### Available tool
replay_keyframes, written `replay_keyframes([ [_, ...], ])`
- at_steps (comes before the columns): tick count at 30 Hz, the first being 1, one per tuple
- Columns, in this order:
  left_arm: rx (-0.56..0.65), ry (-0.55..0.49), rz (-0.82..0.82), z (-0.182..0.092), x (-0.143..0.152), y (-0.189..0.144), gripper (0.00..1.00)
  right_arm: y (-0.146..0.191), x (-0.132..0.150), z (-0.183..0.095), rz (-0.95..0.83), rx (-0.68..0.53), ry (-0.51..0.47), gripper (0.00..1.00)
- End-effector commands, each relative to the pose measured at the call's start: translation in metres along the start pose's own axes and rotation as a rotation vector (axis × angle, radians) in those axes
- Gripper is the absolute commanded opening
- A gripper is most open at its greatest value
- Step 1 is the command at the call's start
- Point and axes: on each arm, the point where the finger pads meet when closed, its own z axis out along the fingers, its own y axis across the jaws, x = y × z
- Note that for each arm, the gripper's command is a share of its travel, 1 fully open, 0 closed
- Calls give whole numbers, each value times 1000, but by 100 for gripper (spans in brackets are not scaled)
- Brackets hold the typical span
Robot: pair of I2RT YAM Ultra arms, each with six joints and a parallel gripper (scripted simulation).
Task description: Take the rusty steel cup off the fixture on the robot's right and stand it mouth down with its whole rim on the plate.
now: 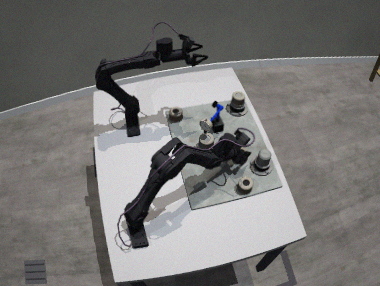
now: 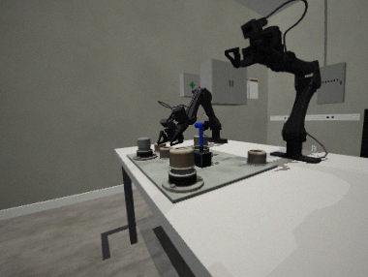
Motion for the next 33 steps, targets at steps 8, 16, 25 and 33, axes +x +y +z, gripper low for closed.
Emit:
replay_keyframes([
  [8,19,-44,-13,-5,-23,-6,100,11,-50,-21,-3,-19,-18,86],
  [16,19,-44,-13,-5,-23,-6,100,8,-74,-37,-6,-15,-13,86],
  [25,19,-44,-13,-5,-23,-6,100,8,-43,-28,-5,-15,27,86],
  [33,19,-44,-13,-5,-23,-6,100,7,-73,-35,-5,-14,-33,86],
])
